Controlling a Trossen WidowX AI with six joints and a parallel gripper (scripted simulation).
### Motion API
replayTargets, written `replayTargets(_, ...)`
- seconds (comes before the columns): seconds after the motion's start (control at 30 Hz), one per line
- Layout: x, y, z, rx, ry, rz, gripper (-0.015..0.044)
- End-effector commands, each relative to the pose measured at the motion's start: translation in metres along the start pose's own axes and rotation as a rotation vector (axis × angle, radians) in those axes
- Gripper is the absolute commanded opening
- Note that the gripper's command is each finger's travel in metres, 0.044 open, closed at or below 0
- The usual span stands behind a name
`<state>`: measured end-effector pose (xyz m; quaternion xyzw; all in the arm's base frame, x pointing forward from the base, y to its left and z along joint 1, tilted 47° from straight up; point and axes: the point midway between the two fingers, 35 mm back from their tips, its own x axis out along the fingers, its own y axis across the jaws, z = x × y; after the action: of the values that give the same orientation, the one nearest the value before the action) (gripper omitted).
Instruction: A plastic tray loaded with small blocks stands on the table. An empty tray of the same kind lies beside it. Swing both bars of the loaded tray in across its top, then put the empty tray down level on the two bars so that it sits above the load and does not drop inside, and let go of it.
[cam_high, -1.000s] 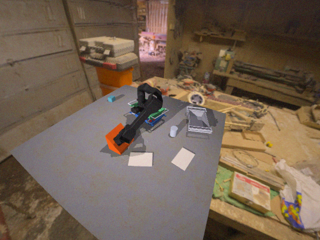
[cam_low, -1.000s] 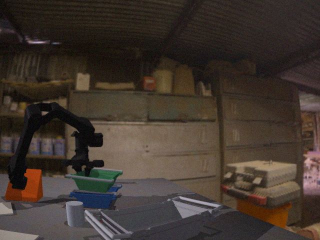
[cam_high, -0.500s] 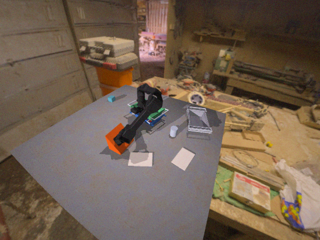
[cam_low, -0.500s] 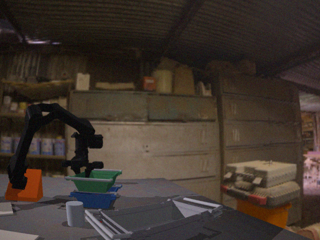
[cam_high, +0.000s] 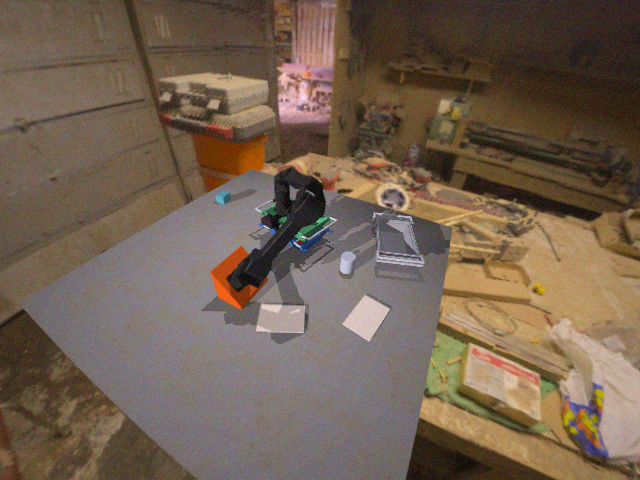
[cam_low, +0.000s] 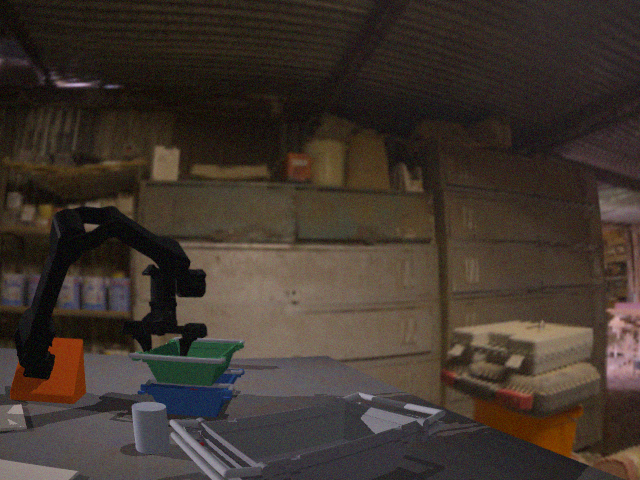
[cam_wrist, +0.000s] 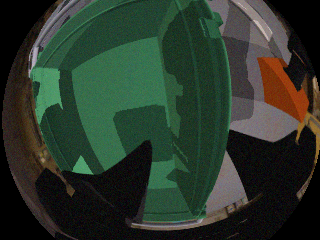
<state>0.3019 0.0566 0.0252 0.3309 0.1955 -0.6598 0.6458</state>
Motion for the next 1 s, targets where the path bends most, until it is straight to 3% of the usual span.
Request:
replayTargets(0.0, 0.0, -0.001, 0.0, -0.006, 0.001, -0.004, 0.0396)
replayTargets(0.1, 0.0, -0.001, 0.0, -0.006, 0.001, -0.004, 0.044)
replayTargets(0.4, -0.006, 0.001, -0.001, 0.0, 0.003, 0.002, 0.044)
replayTargets(0.97, -0.106, -0.001, 0.0, -0.01, 0.045, 0.034, 0.044)
